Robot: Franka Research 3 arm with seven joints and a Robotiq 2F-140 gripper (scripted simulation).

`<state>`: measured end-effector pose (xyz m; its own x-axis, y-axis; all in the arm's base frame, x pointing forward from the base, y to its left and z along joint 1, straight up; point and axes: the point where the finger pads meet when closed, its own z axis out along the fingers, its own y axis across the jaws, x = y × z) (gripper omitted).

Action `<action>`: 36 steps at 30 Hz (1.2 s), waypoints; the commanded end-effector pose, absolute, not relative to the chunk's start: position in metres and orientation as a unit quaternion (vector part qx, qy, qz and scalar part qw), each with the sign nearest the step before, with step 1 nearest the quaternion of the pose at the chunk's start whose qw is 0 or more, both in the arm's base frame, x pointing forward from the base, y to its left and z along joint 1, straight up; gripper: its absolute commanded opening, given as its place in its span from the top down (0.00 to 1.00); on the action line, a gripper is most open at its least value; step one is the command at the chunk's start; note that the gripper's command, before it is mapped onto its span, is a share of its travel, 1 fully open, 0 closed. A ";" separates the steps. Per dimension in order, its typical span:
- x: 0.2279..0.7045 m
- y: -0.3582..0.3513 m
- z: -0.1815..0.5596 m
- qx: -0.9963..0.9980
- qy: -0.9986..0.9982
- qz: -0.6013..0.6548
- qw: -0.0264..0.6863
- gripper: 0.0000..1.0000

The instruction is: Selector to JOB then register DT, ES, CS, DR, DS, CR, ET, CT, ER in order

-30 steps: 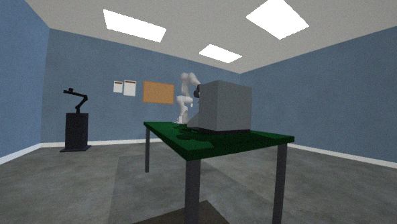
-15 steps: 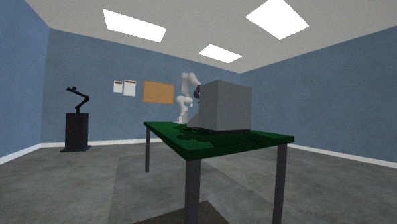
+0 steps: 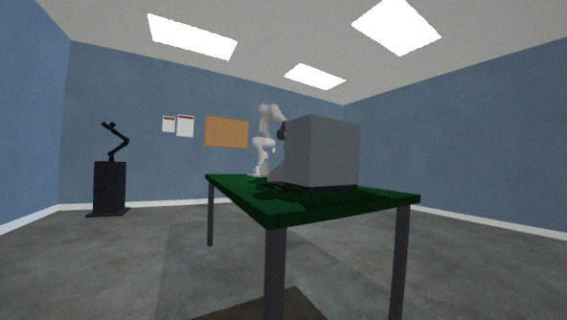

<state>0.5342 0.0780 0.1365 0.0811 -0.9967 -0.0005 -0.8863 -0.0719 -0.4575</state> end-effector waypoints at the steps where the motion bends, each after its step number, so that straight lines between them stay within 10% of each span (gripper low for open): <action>1: 0.535 0.078 0.136 -0.712 0.661 -0.159 0.174 0.90; 36: 0.540 0.079 0.126 -0.712 0.661 -0.159 0.174 0.90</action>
